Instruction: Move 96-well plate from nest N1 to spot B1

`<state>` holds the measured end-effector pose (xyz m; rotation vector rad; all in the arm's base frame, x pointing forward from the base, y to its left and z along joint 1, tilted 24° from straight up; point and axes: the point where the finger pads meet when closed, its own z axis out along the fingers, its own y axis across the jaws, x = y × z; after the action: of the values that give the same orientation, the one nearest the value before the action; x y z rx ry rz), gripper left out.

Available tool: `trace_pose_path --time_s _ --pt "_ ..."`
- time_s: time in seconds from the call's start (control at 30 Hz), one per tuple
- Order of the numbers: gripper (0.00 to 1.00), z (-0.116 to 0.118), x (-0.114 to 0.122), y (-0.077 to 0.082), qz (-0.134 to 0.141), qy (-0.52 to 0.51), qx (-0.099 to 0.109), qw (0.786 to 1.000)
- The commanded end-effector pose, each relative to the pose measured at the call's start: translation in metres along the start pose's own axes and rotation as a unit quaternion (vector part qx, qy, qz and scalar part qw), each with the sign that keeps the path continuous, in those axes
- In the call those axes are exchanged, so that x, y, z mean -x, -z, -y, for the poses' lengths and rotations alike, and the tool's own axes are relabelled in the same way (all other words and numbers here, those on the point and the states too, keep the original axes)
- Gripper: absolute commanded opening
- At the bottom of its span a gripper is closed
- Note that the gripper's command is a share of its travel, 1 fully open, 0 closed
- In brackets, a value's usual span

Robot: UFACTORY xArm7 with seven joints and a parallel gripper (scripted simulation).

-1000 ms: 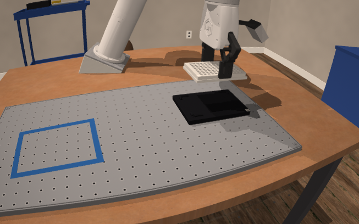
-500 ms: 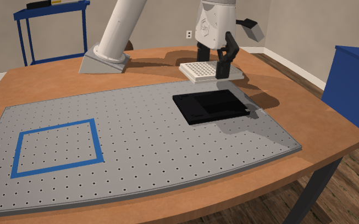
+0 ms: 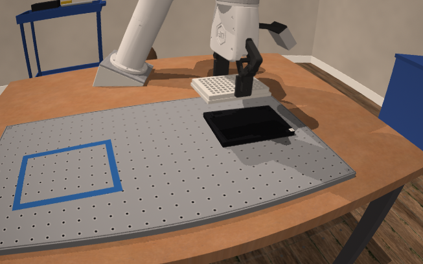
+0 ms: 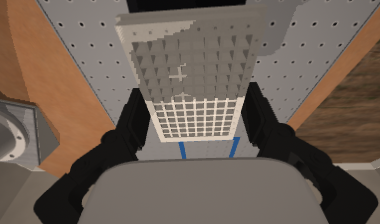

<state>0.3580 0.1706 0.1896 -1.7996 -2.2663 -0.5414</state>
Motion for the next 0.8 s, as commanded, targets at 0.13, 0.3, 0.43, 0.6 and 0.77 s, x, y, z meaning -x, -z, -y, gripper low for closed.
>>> trace_pose_path --time_s 0.13,0.3,0.43,0.6,0.77 --pt "0.0 -0.004 0.024 0.0 -0.001 0.0 0.002 1.0" --pt "0.0 -0.005 0.04 0.0 -0.001 0.0 0.002 1.0" --pt "0.0 -0.006 0.054 -0.001 -0.001 0.0 0.002 1.0" --pt "0.0 -0.007 0.064 -0.001 0.0 0.0 0.002 1.0" --pt "0.0 -0.009 0.08 -0.002 0.0 0.0 0.001 1.0"
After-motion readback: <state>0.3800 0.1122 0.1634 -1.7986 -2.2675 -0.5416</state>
